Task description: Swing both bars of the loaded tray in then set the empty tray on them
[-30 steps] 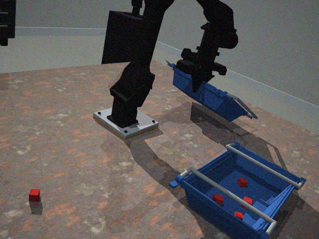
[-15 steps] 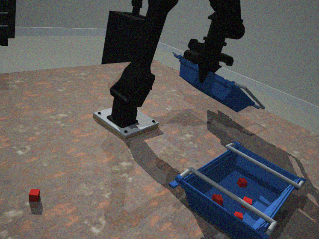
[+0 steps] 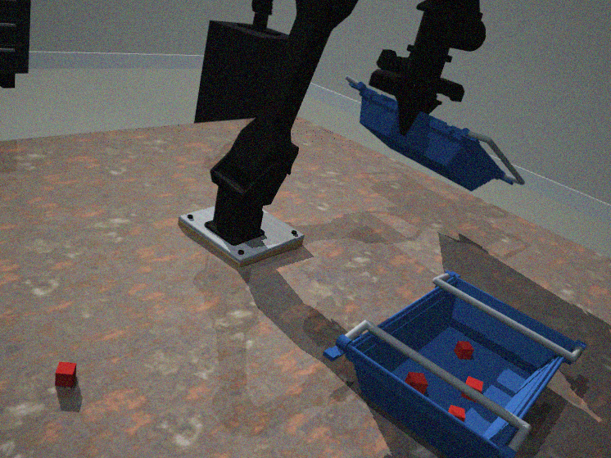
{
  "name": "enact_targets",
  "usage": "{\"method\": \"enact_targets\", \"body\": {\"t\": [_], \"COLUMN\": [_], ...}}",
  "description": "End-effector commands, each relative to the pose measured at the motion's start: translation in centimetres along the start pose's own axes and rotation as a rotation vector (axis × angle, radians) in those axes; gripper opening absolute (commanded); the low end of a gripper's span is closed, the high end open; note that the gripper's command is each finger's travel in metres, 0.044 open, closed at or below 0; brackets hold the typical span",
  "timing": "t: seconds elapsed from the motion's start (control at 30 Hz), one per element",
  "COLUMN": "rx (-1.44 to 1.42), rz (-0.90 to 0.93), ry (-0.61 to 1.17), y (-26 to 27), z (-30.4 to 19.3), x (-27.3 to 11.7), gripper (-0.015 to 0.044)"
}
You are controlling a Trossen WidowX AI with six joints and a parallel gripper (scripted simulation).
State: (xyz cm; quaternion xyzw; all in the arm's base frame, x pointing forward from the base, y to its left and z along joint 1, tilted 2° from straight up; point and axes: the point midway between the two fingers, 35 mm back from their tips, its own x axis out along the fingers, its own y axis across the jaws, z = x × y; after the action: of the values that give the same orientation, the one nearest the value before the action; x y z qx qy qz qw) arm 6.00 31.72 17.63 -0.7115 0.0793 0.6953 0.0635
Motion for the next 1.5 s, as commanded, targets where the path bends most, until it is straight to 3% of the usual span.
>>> {"method": "enact_targets", "body": {"t": [0.0, 1.07, 1.47], "rx": [0.004, 0.006, 0.133], "rz": [-0.029, -0.032, -0.033], "ry": [-0.004, -0.004, -0.003], "y": [-0.8, -1.2, -0.8], "z": [0.0, 0.0, -4.6], "x": [-1.7, -2.7, -2.7], "gripper": [0.0, 0.0, 0.0]}}
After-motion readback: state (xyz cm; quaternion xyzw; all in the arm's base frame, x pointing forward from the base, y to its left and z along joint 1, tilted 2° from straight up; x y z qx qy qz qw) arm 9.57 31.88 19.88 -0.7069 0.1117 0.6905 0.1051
